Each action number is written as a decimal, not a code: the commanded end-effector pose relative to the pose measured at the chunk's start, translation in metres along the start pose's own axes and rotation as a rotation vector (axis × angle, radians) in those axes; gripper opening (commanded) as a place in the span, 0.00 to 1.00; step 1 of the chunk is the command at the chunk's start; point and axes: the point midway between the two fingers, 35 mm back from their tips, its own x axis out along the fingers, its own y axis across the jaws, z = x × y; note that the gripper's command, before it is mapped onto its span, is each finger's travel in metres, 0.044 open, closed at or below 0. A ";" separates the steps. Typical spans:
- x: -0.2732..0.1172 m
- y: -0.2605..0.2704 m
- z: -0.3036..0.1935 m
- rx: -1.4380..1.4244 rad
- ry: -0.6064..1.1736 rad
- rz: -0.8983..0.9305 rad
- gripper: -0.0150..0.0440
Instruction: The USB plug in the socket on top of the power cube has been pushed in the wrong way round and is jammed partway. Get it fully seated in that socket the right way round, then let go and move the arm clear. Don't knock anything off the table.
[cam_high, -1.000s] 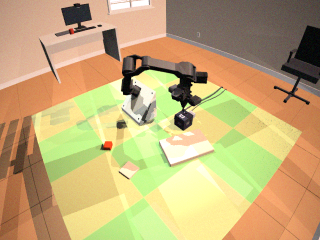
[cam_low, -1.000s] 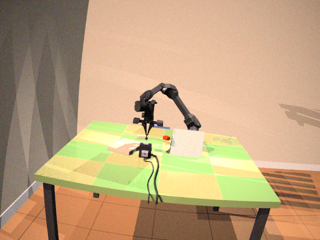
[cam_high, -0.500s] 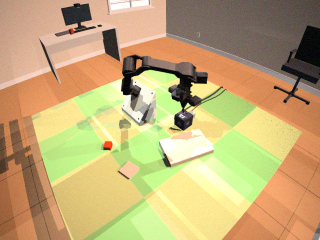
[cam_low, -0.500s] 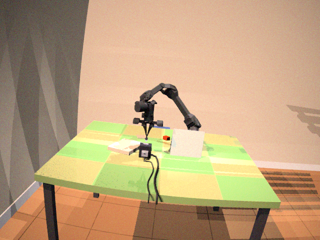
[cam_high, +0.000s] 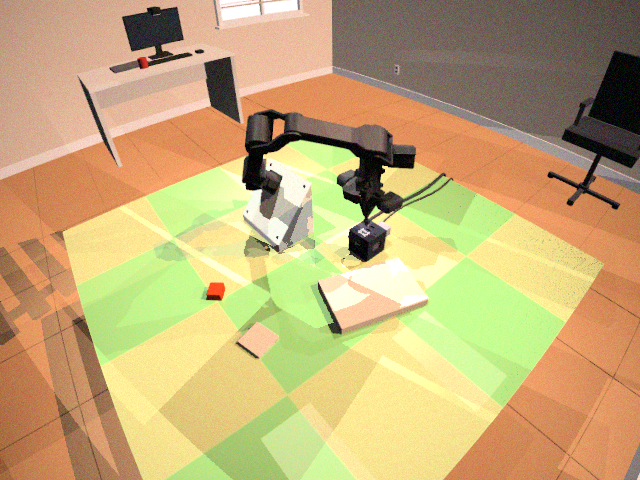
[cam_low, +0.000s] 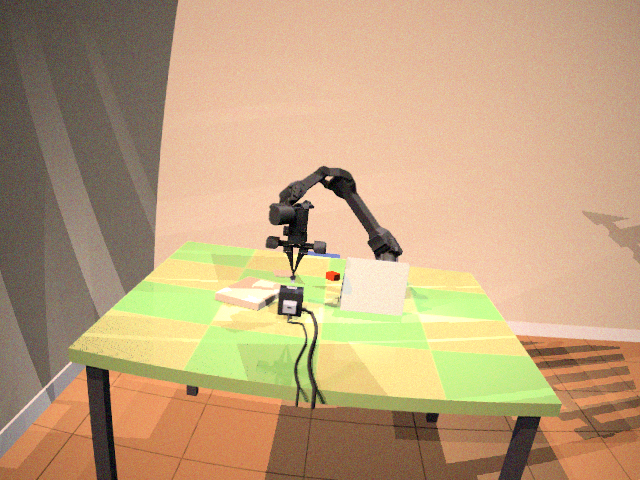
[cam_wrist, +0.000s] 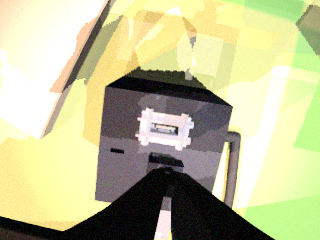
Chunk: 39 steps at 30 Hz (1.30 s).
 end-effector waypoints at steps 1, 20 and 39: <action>0.001 0.000 0.001 0.001 -0.007 0.001 0.25; 0.003 0.000 0.002 -0.002 -0.021 0.001 0.25; 0.005 0.000 0.003 -0.004 -0.034 0.002 0.25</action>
